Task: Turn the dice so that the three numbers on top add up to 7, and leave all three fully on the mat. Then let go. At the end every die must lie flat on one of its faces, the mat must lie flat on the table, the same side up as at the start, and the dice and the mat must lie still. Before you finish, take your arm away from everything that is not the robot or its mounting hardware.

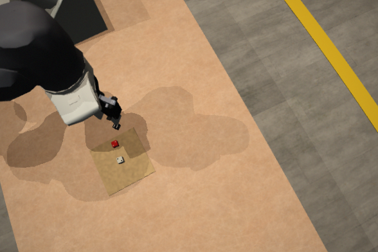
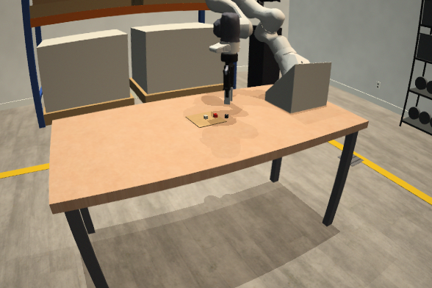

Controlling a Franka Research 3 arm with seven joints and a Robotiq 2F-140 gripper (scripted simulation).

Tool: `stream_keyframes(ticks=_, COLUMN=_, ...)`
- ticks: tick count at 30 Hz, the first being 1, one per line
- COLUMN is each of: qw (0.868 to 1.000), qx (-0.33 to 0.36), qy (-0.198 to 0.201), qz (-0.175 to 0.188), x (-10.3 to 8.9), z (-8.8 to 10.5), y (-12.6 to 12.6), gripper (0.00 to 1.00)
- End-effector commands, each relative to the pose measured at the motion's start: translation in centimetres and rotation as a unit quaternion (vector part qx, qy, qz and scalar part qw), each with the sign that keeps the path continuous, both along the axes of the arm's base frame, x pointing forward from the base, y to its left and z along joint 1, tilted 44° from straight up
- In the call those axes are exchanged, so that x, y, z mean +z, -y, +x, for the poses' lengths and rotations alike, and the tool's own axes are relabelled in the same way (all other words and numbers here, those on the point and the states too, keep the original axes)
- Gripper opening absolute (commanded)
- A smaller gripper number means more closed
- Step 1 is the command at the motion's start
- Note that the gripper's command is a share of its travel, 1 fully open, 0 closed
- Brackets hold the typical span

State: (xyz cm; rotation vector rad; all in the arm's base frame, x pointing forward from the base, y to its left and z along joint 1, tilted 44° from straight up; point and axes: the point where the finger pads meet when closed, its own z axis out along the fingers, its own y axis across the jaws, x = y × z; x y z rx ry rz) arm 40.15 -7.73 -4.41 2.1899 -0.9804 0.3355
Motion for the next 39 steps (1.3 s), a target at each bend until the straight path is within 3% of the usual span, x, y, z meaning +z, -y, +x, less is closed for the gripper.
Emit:
stream_keyframes(ticks=1, qw=1.000, qx=-0.014, qy=0.019, qz=-0.001, x=0.03, z=0.08, y=-0.09, gripper=0.19)
stream_keyframes(ticks=39, qw=1.000, qx=-0.013, qy=0.019, qz=-0.001, x=-0.46, z=0.05, y=0.37, gripper=0.19)
